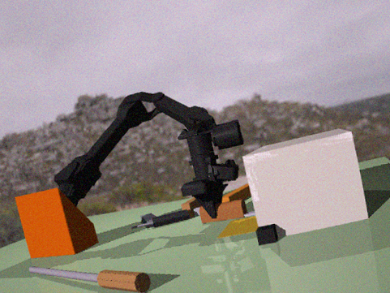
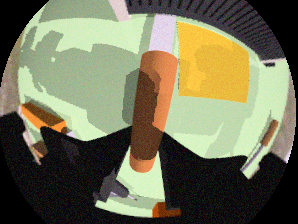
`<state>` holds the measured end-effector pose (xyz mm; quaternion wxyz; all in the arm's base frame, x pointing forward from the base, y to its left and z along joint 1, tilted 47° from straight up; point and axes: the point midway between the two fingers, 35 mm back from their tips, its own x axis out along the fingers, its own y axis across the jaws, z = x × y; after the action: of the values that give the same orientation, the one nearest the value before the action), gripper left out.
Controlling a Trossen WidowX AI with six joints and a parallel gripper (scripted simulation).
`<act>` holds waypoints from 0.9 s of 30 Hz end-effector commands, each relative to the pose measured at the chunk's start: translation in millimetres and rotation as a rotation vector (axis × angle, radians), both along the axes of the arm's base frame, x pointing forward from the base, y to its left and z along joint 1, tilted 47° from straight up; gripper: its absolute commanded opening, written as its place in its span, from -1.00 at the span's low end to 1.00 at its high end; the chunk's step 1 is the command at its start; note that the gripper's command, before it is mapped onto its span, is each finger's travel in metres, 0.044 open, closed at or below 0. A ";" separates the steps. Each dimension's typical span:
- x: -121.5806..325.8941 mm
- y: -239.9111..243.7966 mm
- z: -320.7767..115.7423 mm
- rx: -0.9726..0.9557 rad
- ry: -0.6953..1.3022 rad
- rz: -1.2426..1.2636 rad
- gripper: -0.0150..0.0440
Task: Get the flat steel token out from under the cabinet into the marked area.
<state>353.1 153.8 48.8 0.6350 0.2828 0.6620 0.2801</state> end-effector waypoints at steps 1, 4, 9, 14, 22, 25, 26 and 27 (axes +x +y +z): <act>5.9 0.7 1.1 0.004 -0.007 0.004 -0.49; 8.8 0.8 1.1 0.004 -0.007 0.004 -0.49; 13.5 1.0 1.0 0.004 -0.007 0.004 -0.49; 18.1 1.2 1.0 0.004 -0.007 0.004 -0.49; 25.3 1.5 1.1 0.004 -0.008 0.004 -0.49; 27.9 1.6 1.1 0.004 -0.008 0.004 -0.49; 28.8 1.6 1.1 0.004 -0.008 0.004 -0.49; 29.7 1.7 1.1 0.004 -0.008 0.004 -0.49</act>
<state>378.1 154.7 48.7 0.6355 0.2826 0.6616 0.2803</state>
